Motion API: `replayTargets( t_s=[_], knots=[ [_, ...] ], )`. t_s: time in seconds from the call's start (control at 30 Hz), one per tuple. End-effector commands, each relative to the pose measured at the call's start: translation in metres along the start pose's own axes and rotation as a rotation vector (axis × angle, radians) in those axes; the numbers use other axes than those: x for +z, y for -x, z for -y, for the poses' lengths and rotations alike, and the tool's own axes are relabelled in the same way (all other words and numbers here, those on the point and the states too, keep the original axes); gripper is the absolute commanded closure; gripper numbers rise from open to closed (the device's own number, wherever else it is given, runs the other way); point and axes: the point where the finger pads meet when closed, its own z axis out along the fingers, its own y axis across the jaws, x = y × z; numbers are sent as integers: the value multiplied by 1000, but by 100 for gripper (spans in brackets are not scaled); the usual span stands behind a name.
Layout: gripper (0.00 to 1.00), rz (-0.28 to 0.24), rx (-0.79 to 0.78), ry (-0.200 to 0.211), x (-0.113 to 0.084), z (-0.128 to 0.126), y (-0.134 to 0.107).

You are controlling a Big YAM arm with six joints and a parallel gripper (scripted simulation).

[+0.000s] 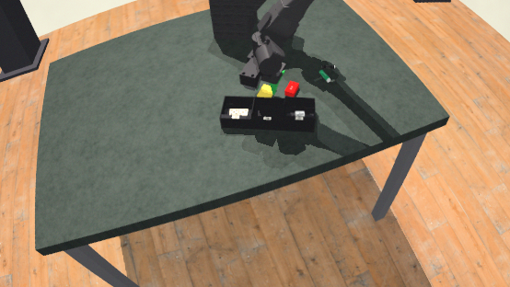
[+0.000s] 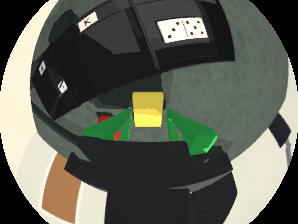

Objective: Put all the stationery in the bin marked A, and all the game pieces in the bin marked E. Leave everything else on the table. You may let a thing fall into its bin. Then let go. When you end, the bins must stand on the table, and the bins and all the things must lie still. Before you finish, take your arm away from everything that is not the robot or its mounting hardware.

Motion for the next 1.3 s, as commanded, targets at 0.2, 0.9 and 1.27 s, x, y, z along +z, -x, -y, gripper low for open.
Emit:
replayTargets(
  t_s=[0.2,0.9,1.27],
  knots=[
    [47,38,-4,17,-1,-12,17],
    [67,14,-2,5,4,-1,3],
    [67,20,8,3,3,8,3]
  ],
)
